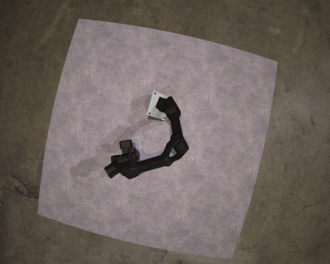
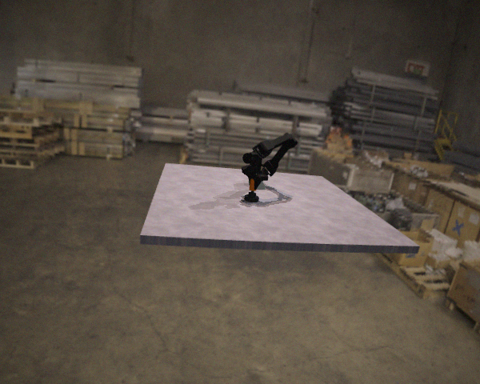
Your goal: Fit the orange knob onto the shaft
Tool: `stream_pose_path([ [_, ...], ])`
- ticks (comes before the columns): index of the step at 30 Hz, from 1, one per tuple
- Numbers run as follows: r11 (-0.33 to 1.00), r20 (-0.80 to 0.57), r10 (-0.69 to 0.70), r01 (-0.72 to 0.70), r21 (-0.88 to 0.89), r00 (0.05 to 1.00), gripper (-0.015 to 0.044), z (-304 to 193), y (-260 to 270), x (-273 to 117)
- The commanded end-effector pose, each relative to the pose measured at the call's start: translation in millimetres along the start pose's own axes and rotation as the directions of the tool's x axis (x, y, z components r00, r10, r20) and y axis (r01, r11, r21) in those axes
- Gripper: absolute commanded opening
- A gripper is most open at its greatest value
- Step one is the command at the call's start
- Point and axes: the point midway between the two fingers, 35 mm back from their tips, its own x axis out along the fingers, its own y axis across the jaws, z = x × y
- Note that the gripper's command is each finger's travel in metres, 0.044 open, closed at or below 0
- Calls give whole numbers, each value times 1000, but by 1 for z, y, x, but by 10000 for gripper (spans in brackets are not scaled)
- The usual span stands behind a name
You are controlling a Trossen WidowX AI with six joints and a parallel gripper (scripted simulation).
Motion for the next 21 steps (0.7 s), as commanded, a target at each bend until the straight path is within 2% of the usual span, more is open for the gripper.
stream_pose_path([
  [1, 1000, 3, 2, -2, 6, 1000, 0, 0, -2, 0],
  [21, 1000, 3, 2, -2, 15, 1000, 0, -1, 0, -2],
])
